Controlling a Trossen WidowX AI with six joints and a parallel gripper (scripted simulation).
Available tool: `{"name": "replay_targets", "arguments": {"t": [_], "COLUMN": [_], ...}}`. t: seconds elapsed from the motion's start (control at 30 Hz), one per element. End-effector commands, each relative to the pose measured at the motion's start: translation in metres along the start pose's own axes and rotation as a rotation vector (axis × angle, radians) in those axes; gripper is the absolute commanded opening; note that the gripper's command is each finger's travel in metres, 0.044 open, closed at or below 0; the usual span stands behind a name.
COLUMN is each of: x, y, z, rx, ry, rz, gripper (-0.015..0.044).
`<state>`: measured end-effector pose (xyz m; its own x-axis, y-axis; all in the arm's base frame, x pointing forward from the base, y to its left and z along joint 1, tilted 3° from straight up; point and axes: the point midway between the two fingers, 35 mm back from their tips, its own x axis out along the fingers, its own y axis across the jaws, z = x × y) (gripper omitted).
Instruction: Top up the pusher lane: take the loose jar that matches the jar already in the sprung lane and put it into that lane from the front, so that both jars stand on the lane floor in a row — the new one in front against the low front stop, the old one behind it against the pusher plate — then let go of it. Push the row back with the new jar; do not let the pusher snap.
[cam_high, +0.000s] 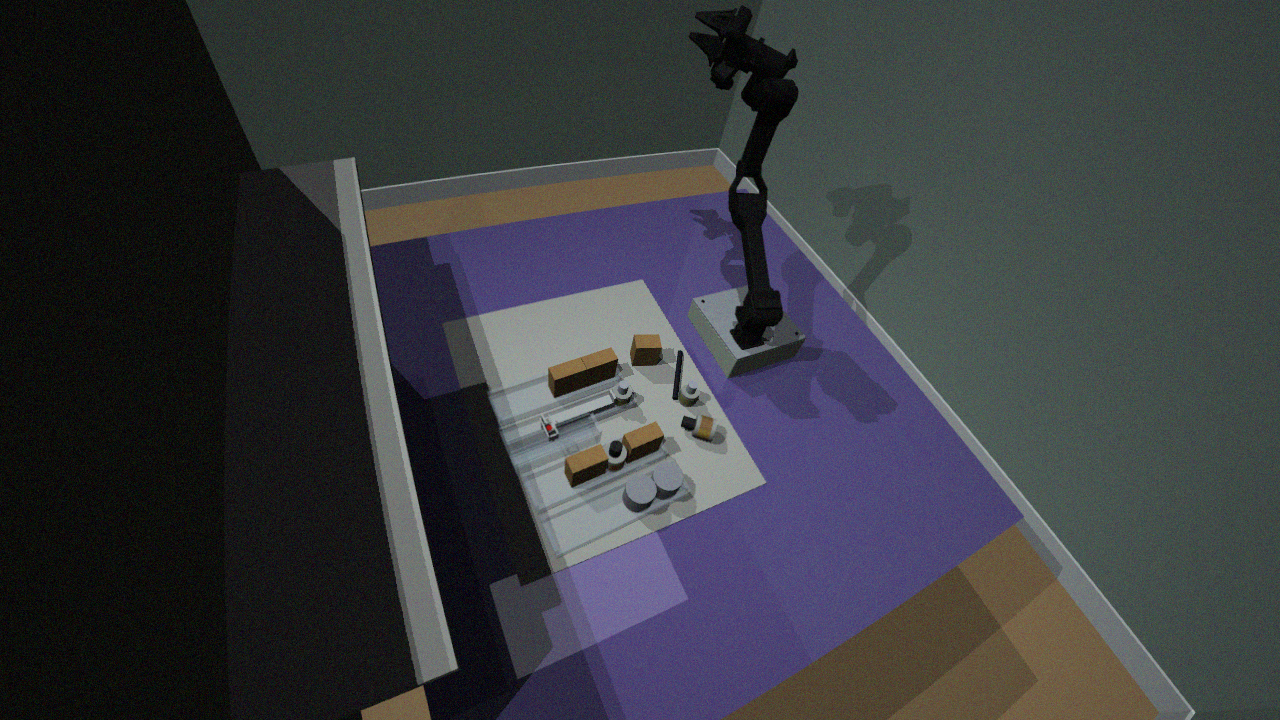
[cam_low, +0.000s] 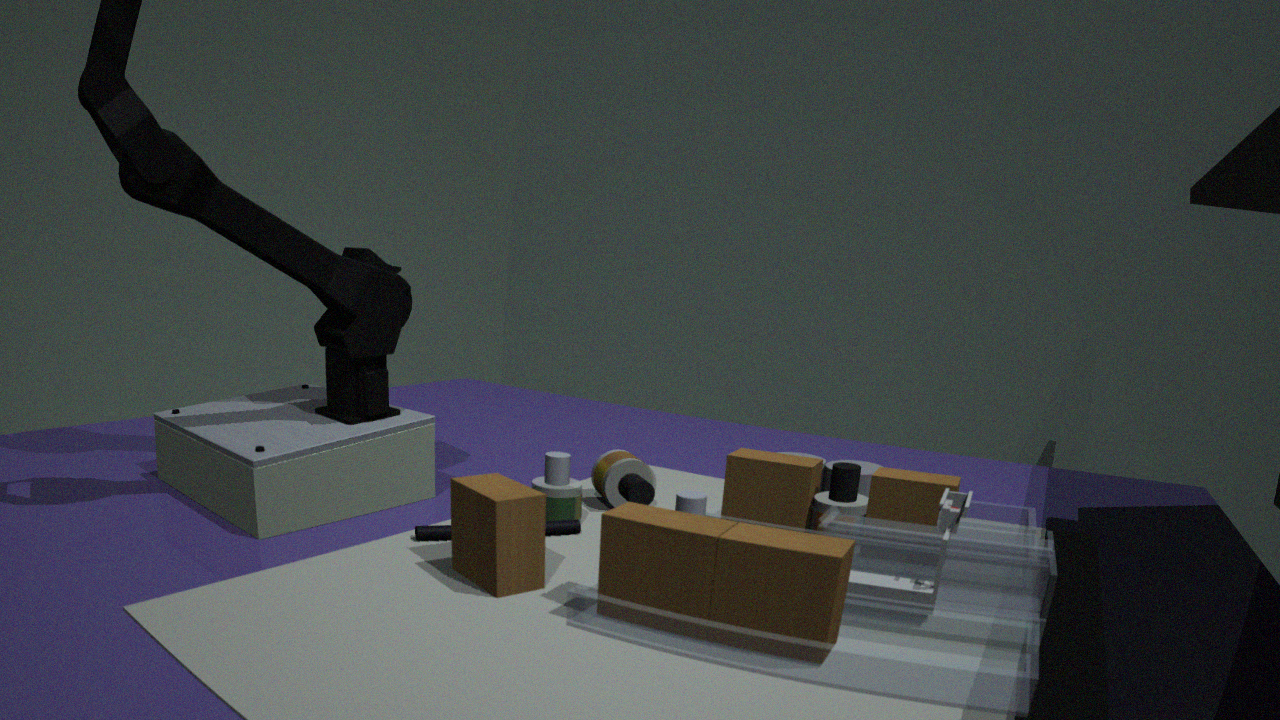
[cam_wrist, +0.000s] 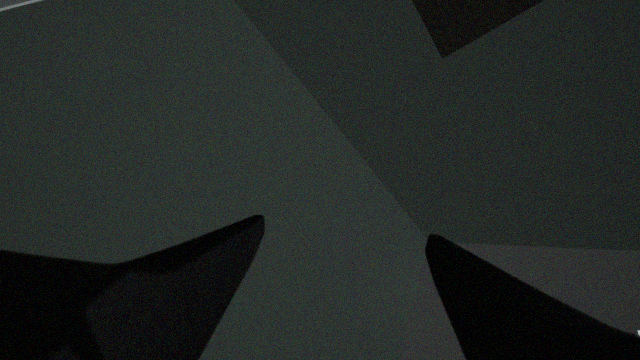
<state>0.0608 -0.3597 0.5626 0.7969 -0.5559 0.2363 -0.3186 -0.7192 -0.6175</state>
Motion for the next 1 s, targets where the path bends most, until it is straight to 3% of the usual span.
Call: {"name": "replay_targets", "arguments": {"t": [0.0,0.13,0.57,0.97], "x": [0.0,-0.01,-0.069,-0.127], "y": [-0.001,-0.023,-0.17,-0.322], "z": [0.0,-0.007,-0.005,0.091], "rx": [-0.005,-0.119,-0.827,-1.562], "ry": [0.002,0.049,0.329,0.624], "rz": [-0.001,-0.021,-0.145,-0.338], "gripper": [0.0426,0.044,0.044,0.044]}}
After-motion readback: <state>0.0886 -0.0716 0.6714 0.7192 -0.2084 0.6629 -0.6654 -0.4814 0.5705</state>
